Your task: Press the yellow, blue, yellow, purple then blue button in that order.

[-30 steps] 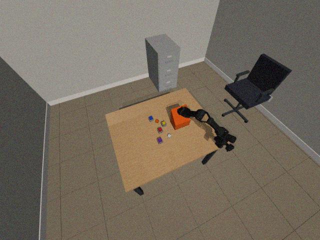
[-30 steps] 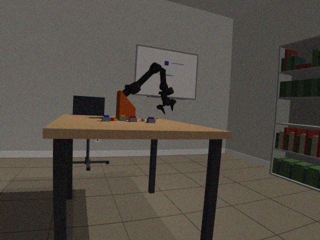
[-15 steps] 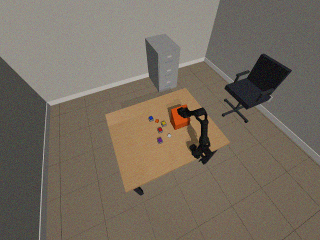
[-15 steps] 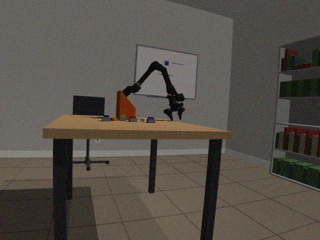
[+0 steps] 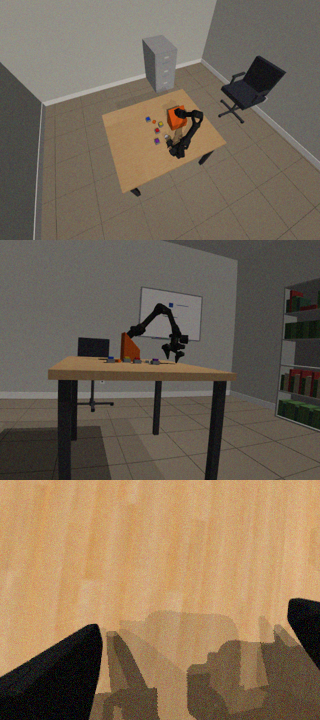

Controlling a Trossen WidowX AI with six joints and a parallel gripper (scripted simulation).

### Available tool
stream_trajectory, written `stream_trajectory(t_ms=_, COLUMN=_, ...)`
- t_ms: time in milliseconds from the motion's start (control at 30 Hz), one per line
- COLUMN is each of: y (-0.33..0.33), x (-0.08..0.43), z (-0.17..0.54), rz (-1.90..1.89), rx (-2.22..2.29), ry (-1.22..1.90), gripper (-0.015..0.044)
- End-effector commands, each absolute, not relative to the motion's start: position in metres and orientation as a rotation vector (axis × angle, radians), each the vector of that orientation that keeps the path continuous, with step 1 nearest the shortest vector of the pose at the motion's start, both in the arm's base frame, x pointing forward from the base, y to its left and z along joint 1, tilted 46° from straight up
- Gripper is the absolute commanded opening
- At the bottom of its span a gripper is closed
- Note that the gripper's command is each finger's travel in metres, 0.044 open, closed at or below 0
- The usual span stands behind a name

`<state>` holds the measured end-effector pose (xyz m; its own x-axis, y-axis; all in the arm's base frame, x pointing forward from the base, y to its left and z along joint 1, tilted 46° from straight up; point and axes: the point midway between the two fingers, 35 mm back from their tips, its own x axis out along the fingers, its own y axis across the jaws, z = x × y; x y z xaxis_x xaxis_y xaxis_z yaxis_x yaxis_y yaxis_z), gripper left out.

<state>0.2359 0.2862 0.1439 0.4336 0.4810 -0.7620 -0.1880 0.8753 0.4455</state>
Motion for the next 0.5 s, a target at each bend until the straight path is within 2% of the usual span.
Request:
stream_trajectory(t_ms=0, y=0.243, x=0.258, z=0.105, rz=0.360, rx=0.210, ry=1.132, gripper=0.0400)
stream_trajectory(t_ms=233, y=0.167, x=0.279, z=0.059, rz=0.301, rx=0.116, ry=1.274, gripper=0.0400)
stream_trajectory(t_ms=467, y=0.096, x=0.276, z=0.022, rz=0.300, rx=0.111, ry=1.418, gripper=0.0400)
